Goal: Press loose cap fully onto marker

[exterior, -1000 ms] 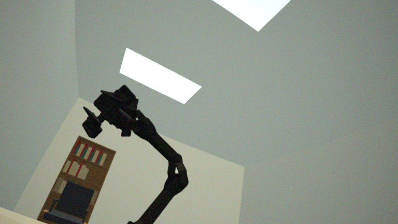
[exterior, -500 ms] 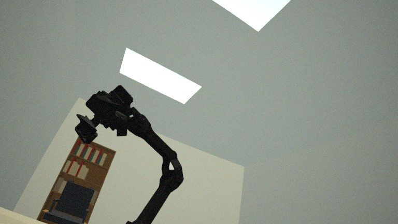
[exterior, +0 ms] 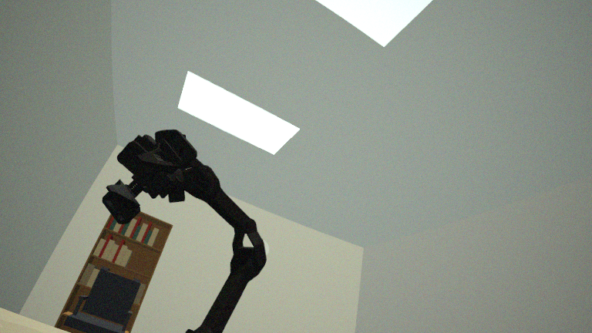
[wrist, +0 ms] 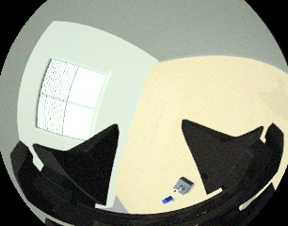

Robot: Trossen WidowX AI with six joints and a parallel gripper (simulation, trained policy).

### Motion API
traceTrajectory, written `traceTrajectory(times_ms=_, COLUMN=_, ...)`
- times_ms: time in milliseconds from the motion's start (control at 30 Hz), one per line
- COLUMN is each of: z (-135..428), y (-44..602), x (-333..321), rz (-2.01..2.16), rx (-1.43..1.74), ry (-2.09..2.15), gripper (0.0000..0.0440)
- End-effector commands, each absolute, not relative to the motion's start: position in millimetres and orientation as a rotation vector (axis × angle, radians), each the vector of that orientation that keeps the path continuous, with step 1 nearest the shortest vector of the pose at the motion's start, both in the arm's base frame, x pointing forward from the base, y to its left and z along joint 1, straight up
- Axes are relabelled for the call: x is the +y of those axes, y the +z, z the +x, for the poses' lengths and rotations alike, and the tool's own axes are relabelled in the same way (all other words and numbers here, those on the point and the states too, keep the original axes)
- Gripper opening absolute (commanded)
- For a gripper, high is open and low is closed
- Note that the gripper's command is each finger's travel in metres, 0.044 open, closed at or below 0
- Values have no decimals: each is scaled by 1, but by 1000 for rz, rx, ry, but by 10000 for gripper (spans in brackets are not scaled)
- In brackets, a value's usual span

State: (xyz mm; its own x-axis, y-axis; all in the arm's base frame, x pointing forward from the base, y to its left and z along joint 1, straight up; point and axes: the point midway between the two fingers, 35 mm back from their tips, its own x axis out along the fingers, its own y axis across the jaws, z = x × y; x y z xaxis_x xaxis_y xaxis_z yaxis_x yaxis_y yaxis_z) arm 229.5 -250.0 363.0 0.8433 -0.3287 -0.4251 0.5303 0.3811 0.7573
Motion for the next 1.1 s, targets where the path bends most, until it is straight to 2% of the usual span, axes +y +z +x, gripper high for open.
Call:
traceTrajectory(times_ms=0, z=238, y=354, x=-247, rz=1044, rx=262, ry=-546, gripper=310)
traceTrajectory(times_ms=1067, z=307, y=286, x=-204, rz=1041, rx=628, ry=-455, gripper=312)
